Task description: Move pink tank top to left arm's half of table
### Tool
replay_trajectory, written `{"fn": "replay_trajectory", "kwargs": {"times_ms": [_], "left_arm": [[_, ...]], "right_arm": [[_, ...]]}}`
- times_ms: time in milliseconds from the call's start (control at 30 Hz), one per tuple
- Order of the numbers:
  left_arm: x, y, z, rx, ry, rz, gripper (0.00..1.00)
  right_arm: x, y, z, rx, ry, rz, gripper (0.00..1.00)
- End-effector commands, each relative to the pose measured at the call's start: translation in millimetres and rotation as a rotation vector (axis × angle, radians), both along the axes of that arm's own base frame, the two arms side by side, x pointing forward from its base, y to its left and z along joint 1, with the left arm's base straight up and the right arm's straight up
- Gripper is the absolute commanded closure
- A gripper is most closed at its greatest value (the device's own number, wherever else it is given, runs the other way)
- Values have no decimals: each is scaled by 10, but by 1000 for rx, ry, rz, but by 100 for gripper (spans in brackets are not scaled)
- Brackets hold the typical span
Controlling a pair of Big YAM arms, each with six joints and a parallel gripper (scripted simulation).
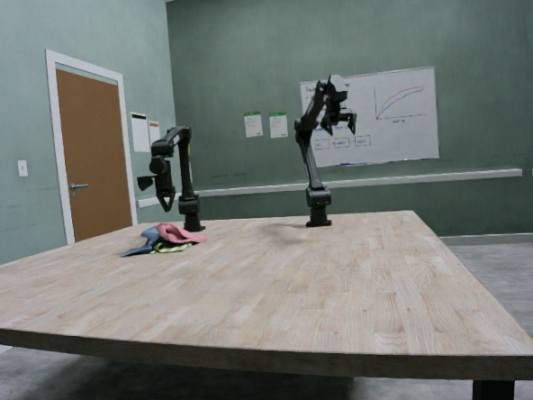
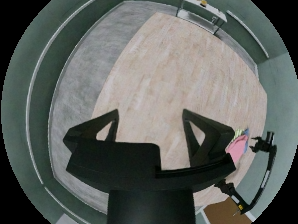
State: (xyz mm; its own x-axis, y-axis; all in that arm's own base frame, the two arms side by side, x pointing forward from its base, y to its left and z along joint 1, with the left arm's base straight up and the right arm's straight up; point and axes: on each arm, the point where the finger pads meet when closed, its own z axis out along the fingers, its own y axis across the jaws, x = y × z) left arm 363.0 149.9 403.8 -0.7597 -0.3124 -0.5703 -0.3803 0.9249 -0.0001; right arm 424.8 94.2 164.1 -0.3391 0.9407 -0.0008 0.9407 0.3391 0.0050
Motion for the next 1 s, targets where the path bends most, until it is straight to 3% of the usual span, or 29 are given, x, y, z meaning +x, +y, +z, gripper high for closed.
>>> {"fn": "replay_trajectory", "kwargs": {"times_ms": [0,967], "left_arm": [[100,13,390,33,-67,-16,8],[100,13,390,33,-67,-16,8]], "right_arm": [[17,58,-164,-4,5,-6,40],[5,79,-602,-3,5,-2,40]]}}
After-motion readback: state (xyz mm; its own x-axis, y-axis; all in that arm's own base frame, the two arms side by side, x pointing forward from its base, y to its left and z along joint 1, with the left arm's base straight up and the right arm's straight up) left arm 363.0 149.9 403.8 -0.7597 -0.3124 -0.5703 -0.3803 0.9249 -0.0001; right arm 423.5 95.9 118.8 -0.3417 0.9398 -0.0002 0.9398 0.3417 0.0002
